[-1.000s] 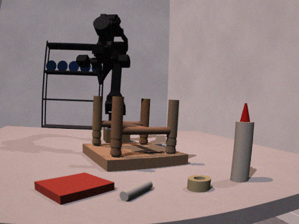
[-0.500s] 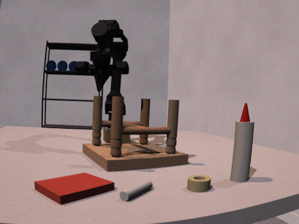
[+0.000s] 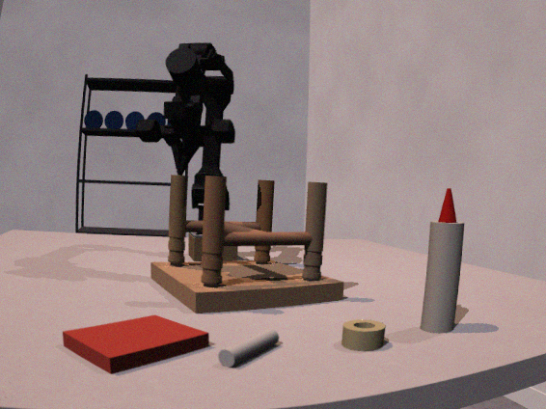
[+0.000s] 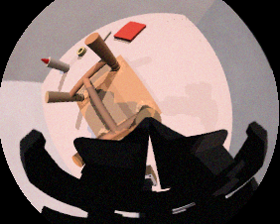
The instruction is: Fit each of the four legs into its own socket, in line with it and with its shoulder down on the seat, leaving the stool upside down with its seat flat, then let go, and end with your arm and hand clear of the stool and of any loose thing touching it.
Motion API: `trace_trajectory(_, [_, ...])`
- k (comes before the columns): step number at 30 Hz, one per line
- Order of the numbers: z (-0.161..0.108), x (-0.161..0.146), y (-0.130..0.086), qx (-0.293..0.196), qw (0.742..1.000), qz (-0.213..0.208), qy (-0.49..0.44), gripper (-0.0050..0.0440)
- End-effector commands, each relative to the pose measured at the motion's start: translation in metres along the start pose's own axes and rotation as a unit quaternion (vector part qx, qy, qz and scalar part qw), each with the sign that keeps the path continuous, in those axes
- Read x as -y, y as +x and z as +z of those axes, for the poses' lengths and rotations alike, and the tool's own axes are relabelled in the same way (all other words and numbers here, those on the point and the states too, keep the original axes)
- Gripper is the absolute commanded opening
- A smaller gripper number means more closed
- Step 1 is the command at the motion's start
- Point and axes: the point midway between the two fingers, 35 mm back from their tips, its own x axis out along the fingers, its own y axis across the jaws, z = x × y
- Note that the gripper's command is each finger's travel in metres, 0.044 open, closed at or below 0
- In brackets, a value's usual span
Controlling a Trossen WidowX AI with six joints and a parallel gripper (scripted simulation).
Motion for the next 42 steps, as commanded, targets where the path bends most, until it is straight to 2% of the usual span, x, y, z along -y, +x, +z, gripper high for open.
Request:
trace_trajectory(1, [-0.002,0.0,0.004,-0.002,1.0,-0.001,-0.001,0.0])
trace_trajectory(23, [-0.007,0.0,0.021,-0.002,1.0,-0.001,-0.001,0.0])
trace_trajectory(42, [-0.007,0.0,0.021,-0.002,1.0,-0.001,-0.001,0.0])
